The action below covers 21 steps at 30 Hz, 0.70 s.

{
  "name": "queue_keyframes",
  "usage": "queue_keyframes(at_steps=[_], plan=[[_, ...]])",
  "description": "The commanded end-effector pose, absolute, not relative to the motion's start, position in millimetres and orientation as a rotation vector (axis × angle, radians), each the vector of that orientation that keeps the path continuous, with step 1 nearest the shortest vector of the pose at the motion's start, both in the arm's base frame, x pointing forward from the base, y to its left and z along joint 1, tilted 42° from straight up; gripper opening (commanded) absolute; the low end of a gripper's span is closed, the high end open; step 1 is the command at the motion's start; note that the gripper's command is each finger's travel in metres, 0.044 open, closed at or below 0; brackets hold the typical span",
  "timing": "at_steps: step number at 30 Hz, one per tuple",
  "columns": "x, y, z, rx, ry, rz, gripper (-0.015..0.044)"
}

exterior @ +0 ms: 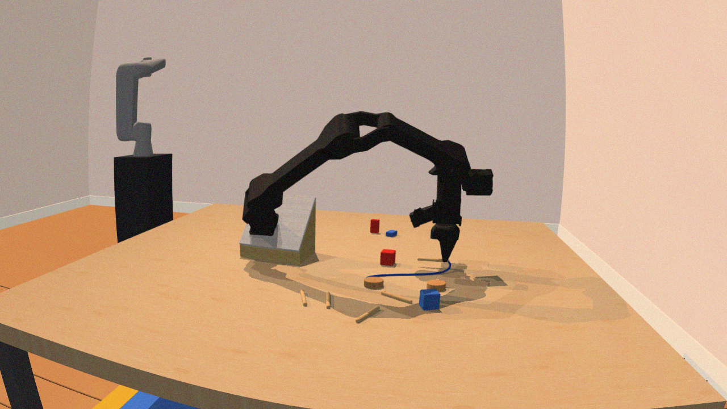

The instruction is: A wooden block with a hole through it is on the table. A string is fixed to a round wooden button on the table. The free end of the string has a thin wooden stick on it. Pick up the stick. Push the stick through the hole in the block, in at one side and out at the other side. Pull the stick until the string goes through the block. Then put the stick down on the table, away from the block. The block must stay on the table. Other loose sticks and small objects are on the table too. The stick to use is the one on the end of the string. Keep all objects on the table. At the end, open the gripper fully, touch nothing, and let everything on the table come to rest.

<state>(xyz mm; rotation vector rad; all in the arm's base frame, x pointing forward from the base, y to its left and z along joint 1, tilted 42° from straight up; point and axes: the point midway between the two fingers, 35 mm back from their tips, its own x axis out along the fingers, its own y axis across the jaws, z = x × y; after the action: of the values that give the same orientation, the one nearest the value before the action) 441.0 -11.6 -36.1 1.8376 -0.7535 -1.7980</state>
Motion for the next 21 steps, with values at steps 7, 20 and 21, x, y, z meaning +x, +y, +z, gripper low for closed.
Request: queue_keyframes(at_steps=[7, 20, 21], plan=[[428.3, -11.2, -38.4, 1.833, -0.754, -1.806, 0.0000], [412.6, -10.4, -39.2, 1.832, -0.754, -1.807, 0.0000], [411.4, -10.4, -39.2, 1.832, -0.754, -1.807, 0.0000]])
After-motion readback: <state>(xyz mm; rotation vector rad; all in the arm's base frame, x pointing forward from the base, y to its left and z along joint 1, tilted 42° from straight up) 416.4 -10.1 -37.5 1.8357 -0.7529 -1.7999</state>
